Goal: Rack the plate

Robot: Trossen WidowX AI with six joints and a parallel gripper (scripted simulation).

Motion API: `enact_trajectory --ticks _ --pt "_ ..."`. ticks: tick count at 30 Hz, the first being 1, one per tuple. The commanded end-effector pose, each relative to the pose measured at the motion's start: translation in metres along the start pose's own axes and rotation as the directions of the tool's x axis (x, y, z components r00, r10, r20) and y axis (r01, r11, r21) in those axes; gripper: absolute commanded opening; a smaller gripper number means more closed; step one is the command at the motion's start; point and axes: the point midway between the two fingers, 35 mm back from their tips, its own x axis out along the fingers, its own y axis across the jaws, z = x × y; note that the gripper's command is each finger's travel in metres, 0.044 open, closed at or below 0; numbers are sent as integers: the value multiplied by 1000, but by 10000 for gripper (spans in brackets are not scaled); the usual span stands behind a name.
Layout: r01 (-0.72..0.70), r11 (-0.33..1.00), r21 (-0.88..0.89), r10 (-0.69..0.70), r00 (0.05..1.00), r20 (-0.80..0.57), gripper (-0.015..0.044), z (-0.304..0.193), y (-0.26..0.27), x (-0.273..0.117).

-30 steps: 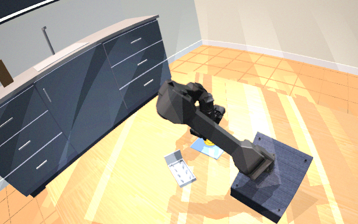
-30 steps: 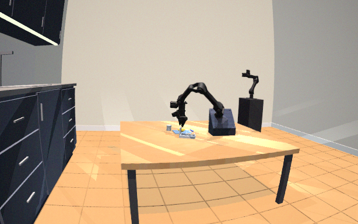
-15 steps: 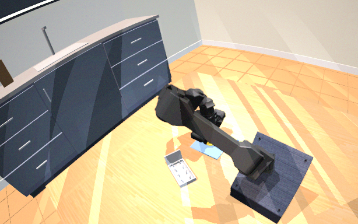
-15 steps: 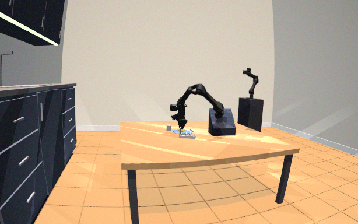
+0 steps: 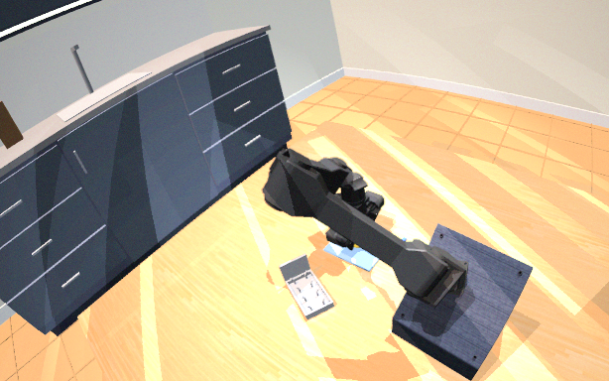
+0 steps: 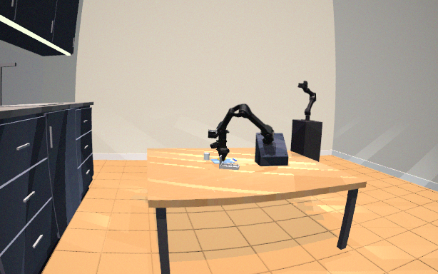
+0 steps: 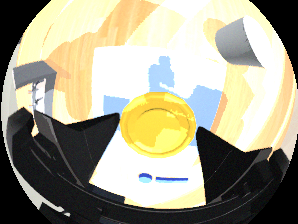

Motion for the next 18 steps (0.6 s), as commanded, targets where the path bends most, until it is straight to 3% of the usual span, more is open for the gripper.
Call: enact_trajectory --ticks 1,13,18 --pt "-6 1000 5 6 1000 -1 377 -2 1 1" --pt "-6 1000 5 6 1000 -1 310 -2 1 1" --pt "-1 1000 6 1 1000 0 179 2 -2 -13"
